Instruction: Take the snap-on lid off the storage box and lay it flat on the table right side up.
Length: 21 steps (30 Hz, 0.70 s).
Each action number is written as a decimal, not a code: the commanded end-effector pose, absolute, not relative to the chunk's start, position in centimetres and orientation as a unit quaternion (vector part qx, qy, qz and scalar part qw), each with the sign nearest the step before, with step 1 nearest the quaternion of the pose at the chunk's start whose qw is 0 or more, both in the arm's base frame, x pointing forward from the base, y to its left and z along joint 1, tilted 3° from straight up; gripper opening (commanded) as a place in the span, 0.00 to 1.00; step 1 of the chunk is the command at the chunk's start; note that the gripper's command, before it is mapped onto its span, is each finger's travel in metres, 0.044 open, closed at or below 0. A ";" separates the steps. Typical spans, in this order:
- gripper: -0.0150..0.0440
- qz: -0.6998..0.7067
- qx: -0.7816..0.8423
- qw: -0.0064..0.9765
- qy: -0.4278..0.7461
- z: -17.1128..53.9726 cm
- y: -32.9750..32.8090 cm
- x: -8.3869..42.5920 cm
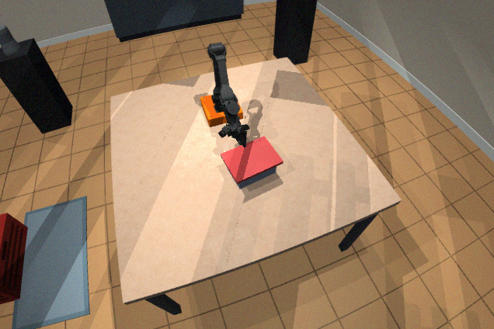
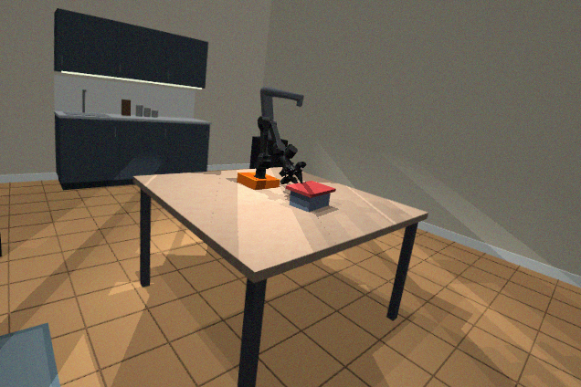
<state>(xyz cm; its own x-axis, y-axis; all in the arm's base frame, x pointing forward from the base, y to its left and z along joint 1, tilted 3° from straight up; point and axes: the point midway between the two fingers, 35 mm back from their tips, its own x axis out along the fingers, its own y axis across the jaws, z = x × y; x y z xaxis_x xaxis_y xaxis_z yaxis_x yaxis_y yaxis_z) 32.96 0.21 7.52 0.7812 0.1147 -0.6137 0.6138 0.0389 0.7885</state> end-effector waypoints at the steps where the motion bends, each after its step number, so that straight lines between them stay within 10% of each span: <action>1: 0.25 -0.184 0.668 0.668 0.271 7.9 0.2 32.9; 21: 0.25 -0.184 0.668 0.668 0.271 8.3 0.2 32.9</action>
<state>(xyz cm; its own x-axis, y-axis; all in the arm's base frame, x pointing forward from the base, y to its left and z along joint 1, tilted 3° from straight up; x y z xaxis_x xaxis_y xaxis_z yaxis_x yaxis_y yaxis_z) 32.91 0.20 8.02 0.7824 0.1152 -0.6120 0.6121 0.0385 0.7898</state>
